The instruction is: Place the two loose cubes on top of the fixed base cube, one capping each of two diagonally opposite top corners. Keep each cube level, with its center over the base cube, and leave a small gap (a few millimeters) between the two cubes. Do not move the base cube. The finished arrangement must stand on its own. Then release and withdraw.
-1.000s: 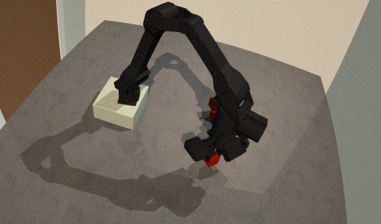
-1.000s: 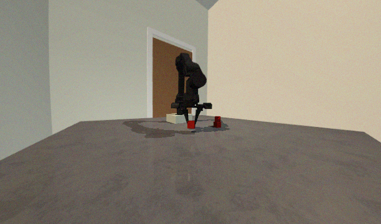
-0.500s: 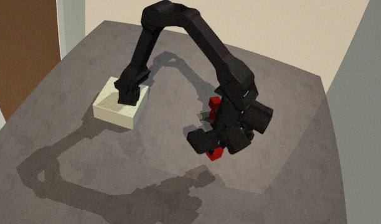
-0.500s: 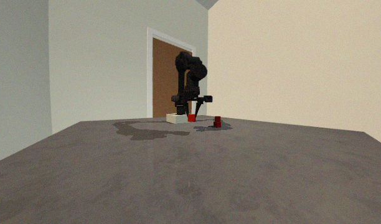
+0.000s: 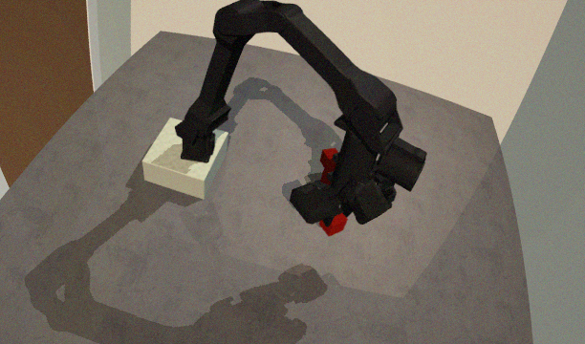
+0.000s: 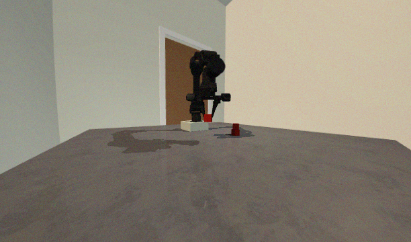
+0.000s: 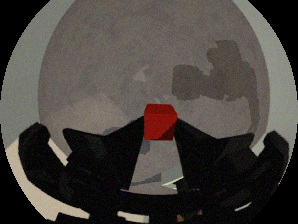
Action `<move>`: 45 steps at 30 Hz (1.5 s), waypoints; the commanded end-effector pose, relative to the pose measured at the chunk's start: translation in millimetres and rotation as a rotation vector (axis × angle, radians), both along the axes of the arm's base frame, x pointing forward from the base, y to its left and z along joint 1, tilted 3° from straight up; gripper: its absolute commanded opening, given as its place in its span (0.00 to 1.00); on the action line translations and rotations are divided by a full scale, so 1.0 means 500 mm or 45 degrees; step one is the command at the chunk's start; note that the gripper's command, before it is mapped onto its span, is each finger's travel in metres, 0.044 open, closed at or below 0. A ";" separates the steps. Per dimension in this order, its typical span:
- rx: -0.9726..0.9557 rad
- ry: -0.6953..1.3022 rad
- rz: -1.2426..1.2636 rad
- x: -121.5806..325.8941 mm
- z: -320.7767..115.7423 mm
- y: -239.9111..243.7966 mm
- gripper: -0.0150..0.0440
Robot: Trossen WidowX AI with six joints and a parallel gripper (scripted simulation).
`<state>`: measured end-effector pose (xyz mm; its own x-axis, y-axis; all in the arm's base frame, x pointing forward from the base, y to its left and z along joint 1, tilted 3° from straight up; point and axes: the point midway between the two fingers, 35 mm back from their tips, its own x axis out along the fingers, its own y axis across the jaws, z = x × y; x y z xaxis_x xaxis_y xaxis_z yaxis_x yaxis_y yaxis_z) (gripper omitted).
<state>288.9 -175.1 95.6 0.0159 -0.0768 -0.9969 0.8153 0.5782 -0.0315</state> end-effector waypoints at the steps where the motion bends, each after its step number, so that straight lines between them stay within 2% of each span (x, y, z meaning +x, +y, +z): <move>1: 0.004 -0.013 0.000 0.001 0.025 0.005 0.43; 9: 0.011 -0.011 0.006 0.001 0.039 0.013 0.43; 45: 0.047 -0.023 -0.067 0.047 0.018 0.183 0.43</move>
<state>312.4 -92.0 106.3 0.0331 -0.0453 -0.9984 0.8373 0.5467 0.0030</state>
